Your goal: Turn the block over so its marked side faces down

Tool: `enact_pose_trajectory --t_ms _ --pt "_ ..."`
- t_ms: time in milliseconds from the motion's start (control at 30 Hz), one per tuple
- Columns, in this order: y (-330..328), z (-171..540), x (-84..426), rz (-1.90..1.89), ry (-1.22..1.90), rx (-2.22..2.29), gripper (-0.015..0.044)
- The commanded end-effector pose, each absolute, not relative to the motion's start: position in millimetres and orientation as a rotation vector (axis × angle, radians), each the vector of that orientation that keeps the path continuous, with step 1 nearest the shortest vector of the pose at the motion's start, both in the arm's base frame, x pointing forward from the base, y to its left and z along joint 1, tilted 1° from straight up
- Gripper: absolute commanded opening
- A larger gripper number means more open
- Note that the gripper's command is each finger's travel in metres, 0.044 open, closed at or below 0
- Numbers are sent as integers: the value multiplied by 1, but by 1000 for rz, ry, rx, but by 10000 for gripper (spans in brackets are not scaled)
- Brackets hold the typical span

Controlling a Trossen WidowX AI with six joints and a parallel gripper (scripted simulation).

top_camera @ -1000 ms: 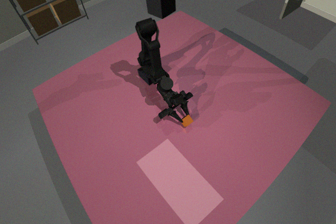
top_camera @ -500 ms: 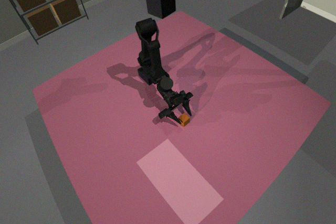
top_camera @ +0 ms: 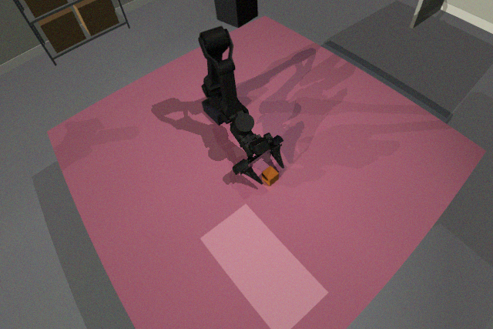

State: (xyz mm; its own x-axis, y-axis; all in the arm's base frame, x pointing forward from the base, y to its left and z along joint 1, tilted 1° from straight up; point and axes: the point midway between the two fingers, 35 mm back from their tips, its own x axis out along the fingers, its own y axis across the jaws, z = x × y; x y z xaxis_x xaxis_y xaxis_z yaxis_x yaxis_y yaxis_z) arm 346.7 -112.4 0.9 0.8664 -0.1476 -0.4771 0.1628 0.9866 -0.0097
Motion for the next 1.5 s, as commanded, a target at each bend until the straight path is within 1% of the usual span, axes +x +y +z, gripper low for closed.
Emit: enact_pose_trajectory --t_ms 0,667,900,1100,1200,1467 --pt "-112 1 346 -160 496 35 440" --pt "-112 1 347 -160 502 36 440" --pt "-118 16 358 -162 737 61 440" --pt "-112 57 338 -154 964 75 440" --pt "-108 70 328 -150 1019 77 440" --pt "-108 71 327 -150 1022 77 440"
